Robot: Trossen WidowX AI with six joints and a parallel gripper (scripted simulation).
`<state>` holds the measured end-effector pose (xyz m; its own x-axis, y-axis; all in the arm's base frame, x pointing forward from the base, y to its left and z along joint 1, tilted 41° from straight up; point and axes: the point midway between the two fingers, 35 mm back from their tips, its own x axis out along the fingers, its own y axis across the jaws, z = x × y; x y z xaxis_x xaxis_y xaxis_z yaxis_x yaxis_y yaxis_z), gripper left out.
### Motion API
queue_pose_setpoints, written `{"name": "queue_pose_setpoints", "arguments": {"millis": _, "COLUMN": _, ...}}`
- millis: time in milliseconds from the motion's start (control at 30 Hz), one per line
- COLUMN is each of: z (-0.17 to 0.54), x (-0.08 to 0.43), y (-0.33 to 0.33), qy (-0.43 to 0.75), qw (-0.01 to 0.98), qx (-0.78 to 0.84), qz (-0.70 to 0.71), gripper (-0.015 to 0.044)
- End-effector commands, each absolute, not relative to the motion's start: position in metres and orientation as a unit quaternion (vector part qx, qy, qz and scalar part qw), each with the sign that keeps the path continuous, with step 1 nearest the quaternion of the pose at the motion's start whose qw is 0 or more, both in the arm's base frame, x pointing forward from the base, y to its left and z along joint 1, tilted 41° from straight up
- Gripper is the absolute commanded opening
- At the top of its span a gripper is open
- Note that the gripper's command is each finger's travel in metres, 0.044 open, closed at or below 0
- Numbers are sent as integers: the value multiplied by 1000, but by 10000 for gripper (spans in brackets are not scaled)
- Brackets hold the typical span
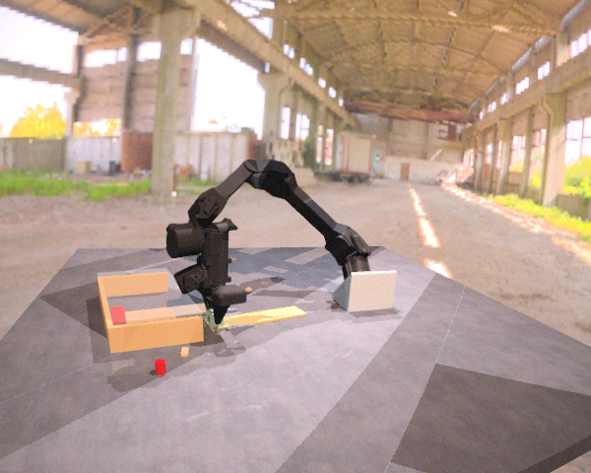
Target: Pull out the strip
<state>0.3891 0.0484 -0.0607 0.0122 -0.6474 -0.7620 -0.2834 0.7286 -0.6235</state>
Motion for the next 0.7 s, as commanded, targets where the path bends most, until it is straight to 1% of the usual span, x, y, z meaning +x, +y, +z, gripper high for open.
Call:
{"name": "queue_pose_setpoints", "arguments": {"millis": 0, "z": -60, "x": 389, "y": 48, "qy": 687, "qw": 626, "qx": -338, "qz": -146, "gripper": 105}}
{"name": "queue_pose_setpoints", "arguments": {"millis": 33, "z": -60, "x": 389, "y": 48, "qy": 687, "qw": 626, "qx": -338, "qz": -146, "gripper": 98}}
{"name": "queue_pose_setpoints", "arguments": {"millis": 167, "z": -58, "x": 387, "y": 50, "qy": 687, "qw": 626, "qx": -339, "qz": -146, "gripper": 0}}
{"name": "queue_pose_setpoints", "arguments": {"millis": 667, "z": -22, "x": 329, "y": 68, "qy": 689, "qw": 623, "qx": -342, "qz": -144, "gripper": 0}}
